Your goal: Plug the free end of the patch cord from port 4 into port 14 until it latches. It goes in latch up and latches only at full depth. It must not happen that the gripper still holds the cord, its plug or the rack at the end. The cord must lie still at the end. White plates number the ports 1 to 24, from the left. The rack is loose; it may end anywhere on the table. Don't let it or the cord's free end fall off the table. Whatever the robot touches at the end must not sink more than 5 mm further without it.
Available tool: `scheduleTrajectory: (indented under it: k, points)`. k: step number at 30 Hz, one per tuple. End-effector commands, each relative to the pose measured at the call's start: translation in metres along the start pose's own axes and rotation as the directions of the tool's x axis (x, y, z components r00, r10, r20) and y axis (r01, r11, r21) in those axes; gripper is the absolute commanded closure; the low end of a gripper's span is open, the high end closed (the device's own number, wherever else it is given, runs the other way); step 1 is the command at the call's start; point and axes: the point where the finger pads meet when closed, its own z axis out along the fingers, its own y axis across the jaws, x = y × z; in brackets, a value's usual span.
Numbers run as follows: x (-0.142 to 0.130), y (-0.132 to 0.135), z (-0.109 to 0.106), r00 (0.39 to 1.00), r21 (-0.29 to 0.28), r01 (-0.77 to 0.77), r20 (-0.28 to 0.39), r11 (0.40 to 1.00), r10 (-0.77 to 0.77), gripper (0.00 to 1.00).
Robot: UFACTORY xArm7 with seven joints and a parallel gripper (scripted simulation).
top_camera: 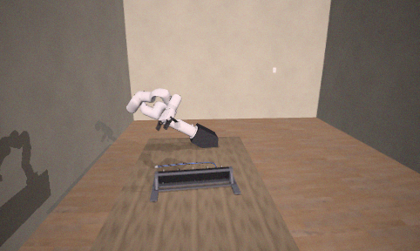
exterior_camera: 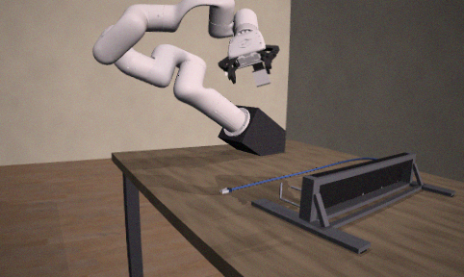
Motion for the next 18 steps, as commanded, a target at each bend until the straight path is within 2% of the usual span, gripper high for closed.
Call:
scheduleTrajectory:
  k: [1, 18]
  points:
    - [-0.0012, 0.0007, -0.0008, 1.000, -0.002, -0.002, 0.001, 1.000, 0.002, 0.00]
    - [-0.0003, 0.0003, 0.0005, 1.000, 0.001, -0.004, -0.004, 1.000, 0.004, 0.00]
